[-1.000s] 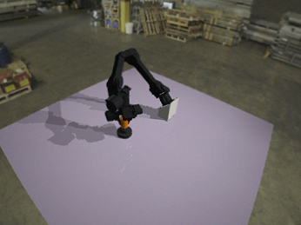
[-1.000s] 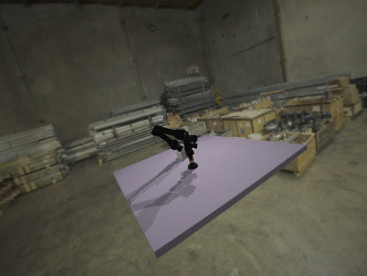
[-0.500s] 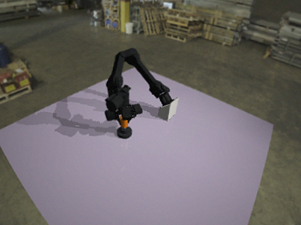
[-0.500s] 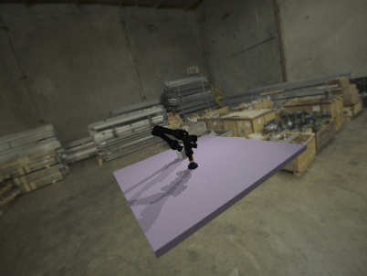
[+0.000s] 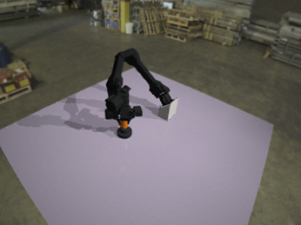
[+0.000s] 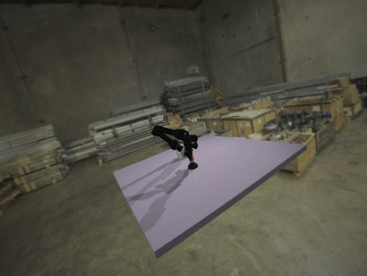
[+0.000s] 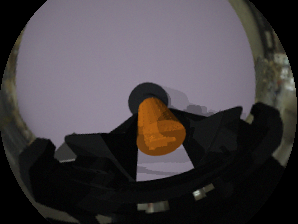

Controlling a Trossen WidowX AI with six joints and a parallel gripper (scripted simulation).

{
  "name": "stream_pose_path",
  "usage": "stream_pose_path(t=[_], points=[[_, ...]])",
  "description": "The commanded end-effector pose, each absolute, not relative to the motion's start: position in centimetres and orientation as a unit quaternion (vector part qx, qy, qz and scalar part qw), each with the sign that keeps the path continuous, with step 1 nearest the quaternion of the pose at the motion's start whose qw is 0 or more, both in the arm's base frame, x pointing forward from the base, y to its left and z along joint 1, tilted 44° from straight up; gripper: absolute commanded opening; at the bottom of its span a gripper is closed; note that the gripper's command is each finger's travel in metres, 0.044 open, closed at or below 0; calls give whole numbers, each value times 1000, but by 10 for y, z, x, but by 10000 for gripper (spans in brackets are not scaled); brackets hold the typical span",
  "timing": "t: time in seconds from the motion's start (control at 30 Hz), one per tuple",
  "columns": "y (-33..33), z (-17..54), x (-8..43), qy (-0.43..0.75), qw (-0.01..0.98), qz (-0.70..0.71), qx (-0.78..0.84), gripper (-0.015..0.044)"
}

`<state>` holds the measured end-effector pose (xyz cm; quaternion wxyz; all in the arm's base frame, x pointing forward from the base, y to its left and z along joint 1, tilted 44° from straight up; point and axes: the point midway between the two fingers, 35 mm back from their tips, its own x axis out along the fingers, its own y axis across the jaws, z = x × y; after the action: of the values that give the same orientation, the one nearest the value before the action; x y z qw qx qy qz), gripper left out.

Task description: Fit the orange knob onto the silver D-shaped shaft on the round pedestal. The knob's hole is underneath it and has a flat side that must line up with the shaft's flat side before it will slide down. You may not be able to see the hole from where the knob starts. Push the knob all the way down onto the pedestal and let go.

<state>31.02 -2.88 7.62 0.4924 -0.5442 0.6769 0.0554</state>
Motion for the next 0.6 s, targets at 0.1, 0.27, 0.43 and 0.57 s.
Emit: stream_pose_path(t=[0.1, 0.27, 0.43, 0.57], points=[[-31, 75, 309, 677, 494, 52, -543, 0], [-31, 76, 308, 677, 494, 52, -543, 0], [-31, 76, 307, 677, 494, 52, -543, 0], [-30, 78, 307, 677, 494, 52, -543, 0]])
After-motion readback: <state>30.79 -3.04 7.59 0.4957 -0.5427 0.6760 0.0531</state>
